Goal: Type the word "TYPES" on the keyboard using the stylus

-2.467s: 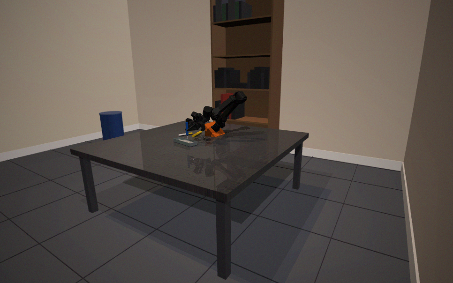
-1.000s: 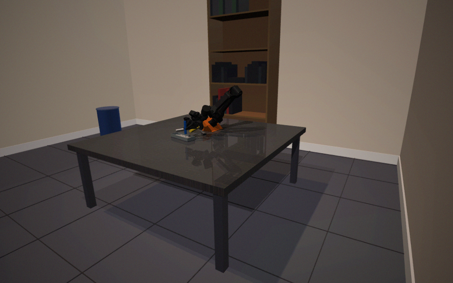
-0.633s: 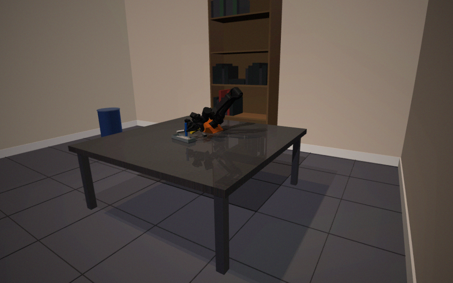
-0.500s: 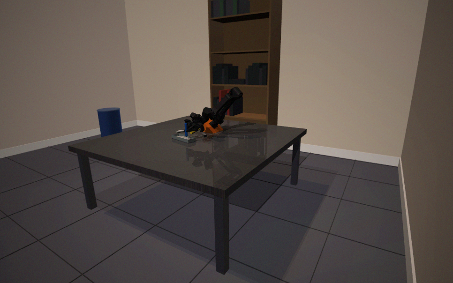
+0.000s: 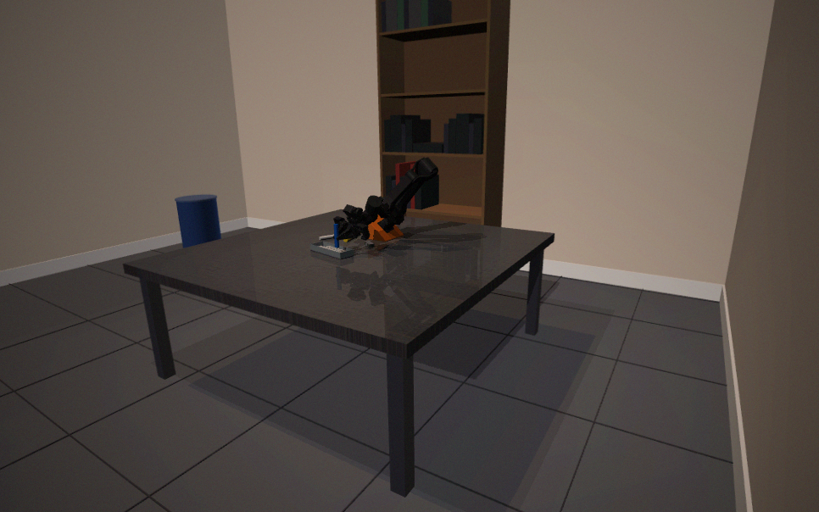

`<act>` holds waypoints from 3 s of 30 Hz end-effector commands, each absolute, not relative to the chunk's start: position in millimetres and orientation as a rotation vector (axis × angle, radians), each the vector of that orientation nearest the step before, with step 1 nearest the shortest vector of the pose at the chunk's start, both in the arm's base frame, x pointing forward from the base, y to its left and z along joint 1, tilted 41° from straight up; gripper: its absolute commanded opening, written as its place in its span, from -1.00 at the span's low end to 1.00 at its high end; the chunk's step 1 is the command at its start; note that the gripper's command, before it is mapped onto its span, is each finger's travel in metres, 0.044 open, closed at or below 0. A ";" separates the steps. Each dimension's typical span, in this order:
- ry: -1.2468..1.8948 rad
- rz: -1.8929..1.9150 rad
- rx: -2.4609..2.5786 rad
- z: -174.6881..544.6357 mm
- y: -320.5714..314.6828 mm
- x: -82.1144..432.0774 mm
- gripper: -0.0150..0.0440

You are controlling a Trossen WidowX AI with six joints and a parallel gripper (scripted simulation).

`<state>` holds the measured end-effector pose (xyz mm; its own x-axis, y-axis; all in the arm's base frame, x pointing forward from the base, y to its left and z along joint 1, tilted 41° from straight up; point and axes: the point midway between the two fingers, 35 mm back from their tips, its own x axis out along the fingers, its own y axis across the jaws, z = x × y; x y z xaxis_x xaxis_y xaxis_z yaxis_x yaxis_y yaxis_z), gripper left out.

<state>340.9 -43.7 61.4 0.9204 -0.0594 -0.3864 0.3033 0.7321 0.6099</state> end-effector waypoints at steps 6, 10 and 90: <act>0.360 -0.208 0.728 61.5 -44.9 340.3 -0.22; 0.361 -0.208 0.727 67.2 -50.2 340.2 -0.22; 0.354 -0.201 0.728 -23.6 -165.8 295.9 -0.22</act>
